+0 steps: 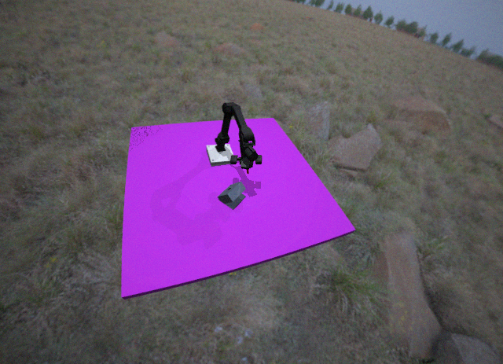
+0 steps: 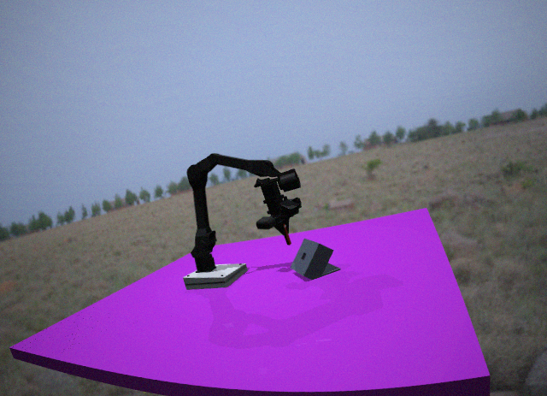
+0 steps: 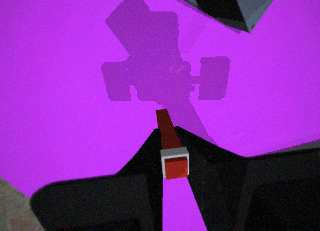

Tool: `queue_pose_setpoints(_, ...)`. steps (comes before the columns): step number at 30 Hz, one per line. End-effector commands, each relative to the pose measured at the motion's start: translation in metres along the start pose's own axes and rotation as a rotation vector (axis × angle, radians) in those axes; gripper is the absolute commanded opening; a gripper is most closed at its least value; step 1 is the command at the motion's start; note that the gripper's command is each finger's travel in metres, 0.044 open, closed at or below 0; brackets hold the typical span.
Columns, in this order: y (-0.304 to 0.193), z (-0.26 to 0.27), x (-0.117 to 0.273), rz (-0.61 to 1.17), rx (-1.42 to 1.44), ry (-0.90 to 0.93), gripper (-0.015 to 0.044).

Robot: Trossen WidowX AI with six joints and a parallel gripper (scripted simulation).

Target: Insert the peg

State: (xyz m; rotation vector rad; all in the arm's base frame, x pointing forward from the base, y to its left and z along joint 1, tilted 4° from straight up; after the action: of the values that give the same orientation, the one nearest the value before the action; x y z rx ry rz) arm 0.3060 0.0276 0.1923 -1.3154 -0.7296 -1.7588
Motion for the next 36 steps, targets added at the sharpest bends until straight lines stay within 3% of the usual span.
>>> queue_pose_setpoints(1,0.003,-0.005,0.000,0.002,-0.009,0.017,0.0000)
queue_pose_setpoints(36,0.025,-0.041,0.007,-0.012,-0.113,0.141,0.0000)
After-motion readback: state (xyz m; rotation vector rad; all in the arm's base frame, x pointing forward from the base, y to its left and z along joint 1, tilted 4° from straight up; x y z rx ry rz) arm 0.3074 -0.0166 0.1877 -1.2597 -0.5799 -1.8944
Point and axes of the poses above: the point midway between the two fingers, 35 mm back from their tips, its own x axis back along the fingers, its own z axis across the jaws, y = z × x, the point moved 6 cm from there along x, back along the fingers, and after that the axes turned 1 degree about -x, right-handed, at the moved point
